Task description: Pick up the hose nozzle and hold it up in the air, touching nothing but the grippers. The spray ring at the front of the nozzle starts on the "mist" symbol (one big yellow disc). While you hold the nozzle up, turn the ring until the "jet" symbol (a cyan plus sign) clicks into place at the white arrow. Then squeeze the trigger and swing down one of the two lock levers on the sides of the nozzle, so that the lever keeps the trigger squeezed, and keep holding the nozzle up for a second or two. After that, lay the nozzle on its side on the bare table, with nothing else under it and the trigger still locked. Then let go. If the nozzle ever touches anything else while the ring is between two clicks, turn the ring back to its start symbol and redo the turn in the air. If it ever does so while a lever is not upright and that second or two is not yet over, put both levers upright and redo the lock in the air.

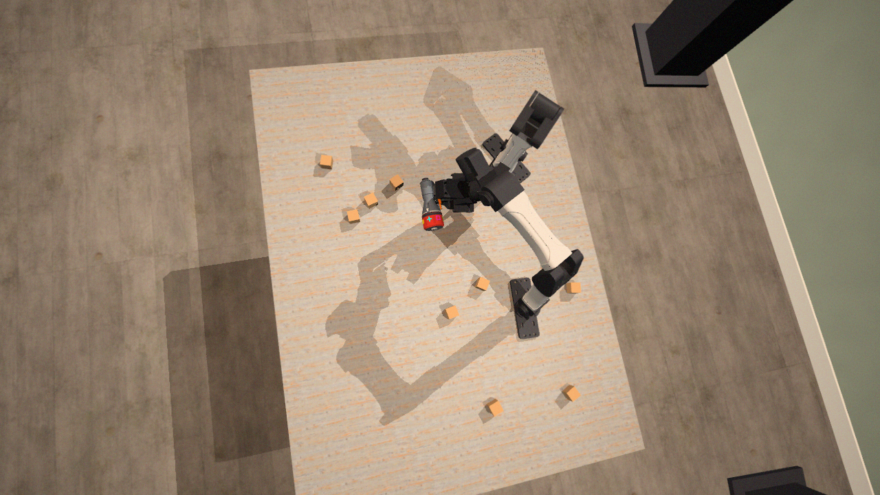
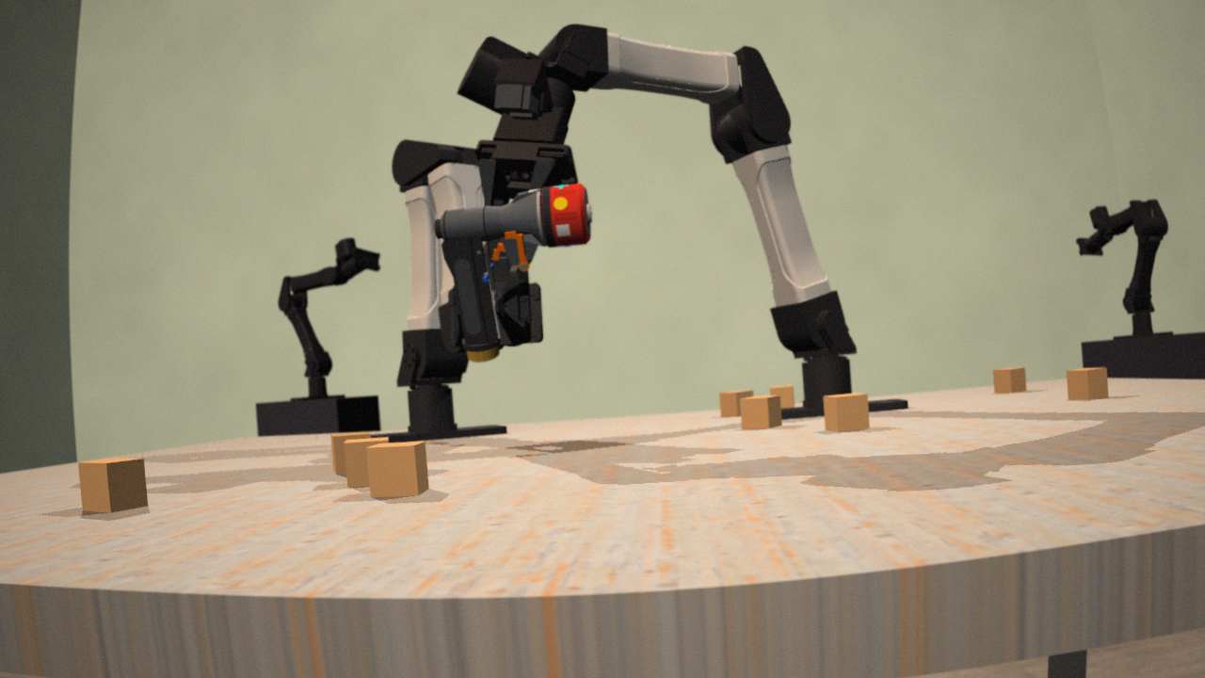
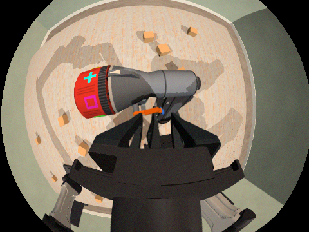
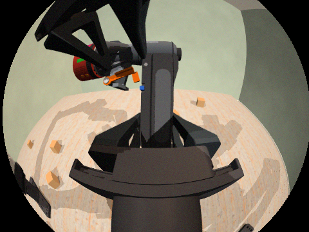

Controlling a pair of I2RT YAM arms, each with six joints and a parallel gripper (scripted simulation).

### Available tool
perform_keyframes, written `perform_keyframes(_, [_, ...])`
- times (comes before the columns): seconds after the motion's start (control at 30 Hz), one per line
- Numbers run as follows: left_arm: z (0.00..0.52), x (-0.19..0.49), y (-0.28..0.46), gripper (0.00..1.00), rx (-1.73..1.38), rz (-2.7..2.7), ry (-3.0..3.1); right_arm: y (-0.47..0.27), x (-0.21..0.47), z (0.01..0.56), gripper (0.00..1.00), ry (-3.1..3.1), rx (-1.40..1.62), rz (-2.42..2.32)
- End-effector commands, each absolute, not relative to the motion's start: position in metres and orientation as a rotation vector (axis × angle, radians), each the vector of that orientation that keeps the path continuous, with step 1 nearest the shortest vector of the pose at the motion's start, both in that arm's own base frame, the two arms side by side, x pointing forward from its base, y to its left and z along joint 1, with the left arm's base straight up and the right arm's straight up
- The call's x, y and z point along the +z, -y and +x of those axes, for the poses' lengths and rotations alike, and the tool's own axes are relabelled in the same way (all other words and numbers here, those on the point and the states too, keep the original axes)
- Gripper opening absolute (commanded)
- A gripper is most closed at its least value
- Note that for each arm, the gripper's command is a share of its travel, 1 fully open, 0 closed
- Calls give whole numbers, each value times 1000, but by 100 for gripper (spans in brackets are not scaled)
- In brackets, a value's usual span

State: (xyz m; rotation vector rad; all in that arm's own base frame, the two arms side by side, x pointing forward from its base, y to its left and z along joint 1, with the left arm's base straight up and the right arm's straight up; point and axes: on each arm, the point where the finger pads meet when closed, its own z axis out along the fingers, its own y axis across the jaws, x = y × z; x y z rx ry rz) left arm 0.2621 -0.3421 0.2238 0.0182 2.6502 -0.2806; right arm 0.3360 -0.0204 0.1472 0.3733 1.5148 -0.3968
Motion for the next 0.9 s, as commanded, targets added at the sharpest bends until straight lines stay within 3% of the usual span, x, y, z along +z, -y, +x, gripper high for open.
perform_keyframes(0.0, [271,221,346,37,-306,13,-2632,17,184,344,36,-1382,-316,432])
perform_keyframes(0.87, [262,221,354,37,-350,15,-2621,18,176,341,36,-1407,-333,422])
